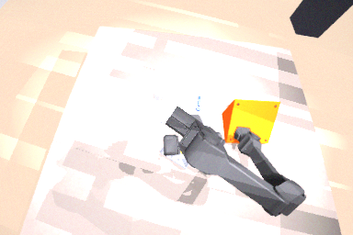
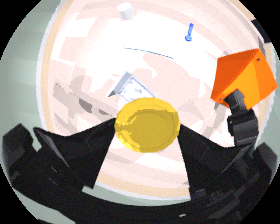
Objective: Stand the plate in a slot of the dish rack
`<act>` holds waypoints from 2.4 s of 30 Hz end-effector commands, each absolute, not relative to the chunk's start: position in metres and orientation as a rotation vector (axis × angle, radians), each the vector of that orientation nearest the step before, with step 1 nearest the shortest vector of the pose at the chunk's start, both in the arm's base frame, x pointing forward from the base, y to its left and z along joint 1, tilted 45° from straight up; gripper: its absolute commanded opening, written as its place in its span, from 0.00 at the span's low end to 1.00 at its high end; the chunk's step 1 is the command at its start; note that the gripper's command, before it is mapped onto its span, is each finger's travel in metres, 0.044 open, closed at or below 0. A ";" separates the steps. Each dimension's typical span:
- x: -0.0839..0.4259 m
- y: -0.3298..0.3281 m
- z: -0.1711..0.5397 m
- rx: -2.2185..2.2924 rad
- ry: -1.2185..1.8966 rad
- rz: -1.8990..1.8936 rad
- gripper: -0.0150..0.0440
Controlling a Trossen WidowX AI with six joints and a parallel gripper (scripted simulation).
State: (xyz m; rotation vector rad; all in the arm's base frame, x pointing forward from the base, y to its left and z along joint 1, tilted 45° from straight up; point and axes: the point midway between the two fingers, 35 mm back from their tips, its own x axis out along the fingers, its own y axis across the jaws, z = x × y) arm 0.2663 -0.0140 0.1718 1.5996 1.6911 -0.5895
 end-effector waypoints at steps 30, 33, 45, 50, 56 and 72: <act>0.197 0.041 0.175 1.844 1.569 -1.170 0.25; 0.194 0.042 0.167 1.766 1.554 -1.185 0.25; 0.185 0.047 0.138 1.478 1.461 -1.203 0.25; 0.183 0.047 0.128 1.372 1.409 -1.194 0.25; 0.182 0.048 0.117 1.256 1.338 -1.172 0.25; 0.187 0.052 0.098 1.008 1.120 -1.061 0.25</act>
